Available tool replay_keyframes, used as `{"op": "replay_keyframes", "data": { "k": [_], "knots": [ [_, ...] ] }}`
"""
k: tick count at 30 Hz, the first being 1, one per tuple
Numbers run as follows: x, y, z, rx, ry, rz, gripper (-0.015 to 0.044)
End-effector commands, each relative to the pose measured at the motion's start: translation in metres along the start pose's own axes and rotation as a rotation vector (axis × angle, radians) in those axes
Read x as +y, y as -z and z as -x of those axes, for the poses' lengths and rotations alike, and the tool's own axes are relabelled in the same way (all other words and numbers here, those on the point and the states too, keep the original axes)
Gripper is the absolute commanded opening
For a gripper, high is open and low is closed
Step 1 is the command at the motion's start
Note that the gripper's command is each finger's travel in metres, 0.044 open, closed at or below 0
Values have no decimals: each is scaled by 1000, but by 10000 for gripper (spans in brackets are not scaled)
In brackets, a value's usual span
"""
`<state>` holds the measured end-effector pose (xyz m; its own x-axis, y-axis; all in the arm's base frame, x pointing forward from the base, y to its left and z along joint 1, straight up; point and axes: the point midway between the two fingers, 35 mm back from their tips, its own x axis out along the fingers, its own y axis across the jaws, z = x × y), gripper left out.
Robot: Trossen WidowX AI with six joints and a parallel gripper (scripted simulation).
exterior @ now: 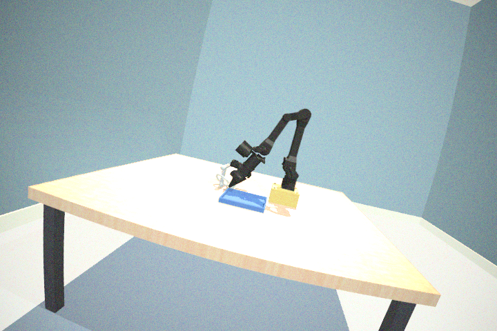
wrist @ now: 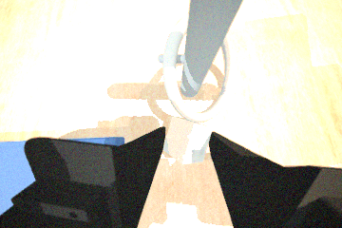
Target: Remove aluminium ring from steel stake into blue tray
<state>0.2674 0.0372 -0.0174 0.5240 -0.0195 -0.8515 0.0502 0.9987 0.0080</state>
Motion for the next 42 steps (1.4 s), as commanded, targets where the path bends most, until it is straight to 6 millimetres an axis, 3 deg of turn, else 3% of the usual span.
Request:
{"op": "replay_keyframes", "data": {
  "k": [1,21,42],
  "knots": [
    [0,0,0,0,0,0,140],
    [0,0,0,0,0,0,0],
    [1,-13,19,28,2,5,0]
  ]
}}
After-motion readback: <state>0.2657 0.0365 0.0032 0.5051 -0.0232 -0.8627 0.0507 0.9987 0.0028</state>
